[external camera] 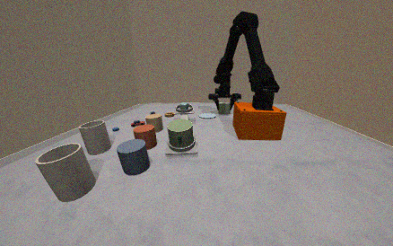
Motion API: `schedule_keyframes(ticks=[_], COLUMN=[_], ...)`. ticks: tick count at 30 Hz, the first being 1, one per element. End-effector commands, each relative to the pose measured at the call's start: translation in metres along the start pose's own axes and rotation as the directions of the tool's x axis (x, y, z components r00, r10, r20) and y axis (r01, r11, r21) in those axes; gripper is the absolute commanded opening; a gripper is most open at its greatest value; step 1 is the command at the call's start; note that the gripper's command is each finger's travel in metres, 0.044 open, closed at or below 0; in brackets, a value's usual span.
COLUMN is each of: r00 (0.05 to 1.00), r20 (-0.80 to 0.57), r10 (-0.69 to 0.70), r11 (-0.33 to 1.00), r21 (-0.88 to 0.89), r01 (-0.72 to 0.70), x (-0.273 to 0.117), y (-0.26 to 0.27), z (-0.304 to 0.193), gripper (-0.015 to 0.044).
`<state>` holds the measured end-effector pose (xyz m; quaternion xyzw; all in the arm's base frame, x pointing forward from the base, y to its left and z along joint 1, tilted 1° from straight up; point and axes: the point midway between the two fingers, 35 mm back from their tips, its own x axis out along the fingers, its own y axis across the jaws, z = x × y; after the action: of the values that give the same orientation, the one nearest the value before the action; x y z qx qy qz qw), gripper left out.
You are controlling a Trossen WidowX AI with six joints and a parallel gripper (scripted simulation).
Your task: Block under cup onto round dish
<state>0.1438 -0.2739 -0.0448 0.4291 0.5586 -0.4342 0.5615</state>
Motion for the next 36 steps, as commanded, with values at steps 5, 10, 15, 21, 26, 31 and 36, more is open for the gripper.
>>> schedule_keyframes(ticks=[5,10,15,21,26,31,36], r00=[1.0,1.0,1.0,1.0,0.999,0.997,0.997], r20=[0.0,0.0,0.001,0.001,0.043,0.079,0.074], r10=[0.0,0.0,-0.003,-0.004,-0.01,-0.011,-0.006], r11=[1.0,1.0,1.0,1.0,0.999,0.992,0.959], r21=[0.0,0.0,-0.004,-0.007,-0.047,-0.122,-0.281], r01=[0.0,0.0,0.003,0.004,0.012,0.021,0.026], x=[0.0,0.0,-0.034,-0.054,-0.06,-0.066,-0.068], y=[0.0,0.0,0.0,0.0,0.011,0.025,0.041], z=[0.0,0.0,0.001,0.0,0.003,0.005,0.002], gripper=[0.0236,0.0367,0.044,0.044,0.0309,0.026,0.026])
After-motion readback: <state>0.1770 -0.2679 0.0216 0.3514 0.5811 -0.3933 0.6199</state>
